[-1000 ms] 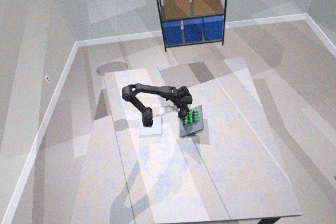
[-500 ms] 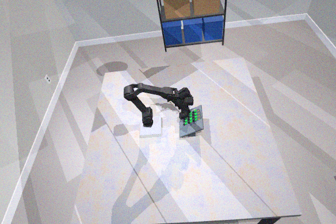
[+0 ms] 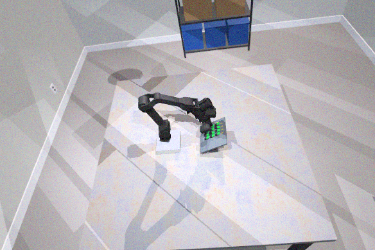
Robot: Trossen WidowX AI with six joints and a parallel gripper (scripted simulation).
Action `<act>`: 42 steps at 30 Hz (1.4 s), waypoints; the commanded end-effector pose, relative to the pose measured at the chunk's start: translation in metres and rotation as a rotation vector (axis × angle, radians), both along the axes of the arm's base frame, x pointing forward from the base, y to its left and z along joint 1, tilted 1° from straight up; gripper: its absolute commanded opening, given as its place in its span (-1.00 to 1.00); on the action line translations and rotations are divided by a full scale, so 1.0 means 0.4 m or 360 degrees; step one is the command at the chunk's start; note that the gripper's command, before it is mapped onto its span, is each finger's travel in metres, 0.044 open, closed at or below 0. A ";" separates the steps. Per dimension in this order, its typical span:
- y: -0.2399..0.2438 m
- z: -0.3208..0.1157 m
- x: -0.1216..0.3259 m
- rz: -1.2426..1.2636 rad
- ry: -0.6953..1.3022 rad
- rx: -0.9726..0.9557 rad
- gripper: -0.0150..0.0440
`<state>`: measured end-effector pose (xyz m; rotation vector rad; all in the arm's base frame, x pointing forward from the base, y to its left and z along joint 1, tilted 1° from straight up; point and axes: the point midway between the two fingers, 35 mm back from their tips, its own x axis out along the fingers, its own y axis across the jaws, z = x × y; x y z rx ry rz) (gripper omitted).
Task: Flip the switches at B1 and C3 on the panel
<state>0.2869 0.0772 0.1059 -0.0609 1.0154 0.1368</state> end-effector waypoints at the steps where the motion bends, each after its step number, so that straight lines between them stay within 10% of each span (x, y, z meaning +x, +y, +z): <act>1: 0.002 -0.001 0.001 0.0009 -0.0002 0.0002 -0.49; 42: 0.003 -0.012 0.009 0.0009 -0.0003 0.0002 -0.49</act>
